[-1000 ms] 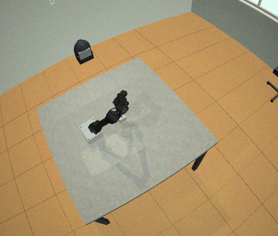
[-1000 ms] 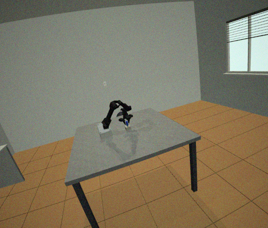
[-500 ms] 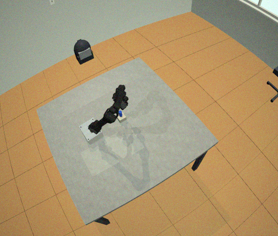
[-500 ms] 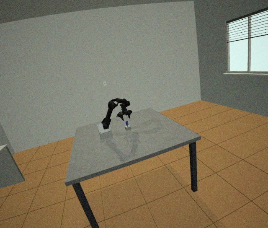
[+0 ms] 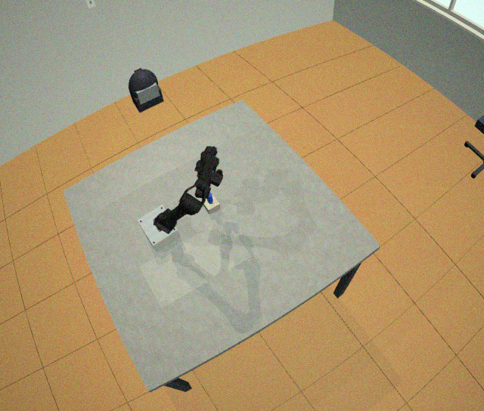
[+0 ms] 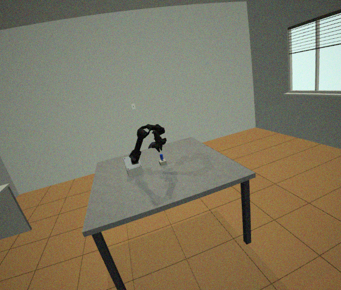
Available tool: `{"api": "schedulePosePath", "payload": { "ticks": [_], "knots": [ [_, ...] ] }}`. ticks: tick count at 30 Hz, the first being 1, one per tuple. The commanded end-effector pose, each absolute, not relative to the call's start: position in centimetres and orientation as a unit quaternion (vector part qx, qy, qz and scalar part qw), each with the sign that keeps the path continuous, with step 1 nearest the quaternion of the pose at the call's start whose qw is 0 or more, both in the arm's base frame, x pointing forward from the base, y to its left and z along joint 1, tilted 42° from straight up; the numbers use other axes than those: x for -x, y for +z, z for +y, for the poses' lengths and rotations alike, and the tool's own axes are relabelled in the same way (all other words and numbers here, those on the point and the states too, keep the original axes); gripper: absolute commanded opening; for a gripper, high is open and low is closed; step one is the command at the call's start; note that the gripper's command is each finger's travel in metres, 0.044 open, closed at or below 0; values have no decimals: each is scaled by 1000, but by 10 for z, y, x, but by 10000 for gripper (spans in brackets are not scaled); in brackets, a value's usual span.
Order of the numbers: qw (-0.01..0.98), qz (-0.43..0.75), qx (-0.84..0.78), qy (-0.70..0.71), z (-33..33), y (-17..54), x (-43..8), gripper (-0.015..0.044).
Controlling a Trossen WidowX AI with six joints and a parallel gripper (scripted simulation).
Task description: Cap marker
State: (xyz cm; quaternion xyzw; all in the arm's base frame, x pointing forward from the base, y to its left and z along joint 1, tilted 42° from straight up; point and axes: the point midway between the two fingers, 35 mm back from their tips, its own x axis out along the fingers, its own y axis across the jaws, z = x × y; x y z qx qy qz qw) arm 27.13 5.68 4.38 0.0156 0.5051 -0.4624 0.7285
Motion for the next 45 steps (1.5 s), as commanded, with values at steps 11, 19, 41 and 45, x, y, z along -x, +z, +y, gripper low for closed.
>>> {"api": "schedulePosePath", "payload": {
  "ticks": [11, 19, 41, 45],
  "knots": [
    [687, 636, 244, -252, 54, 40, -271, 0],
    [687, 636, 244, -252, 54, 40, -271, 0],
    [687, 636, 244, -252, 35, 18, -273, 0],
    [687, 636, 244, -253, 31, 14, -274, 0]
  ]
}}
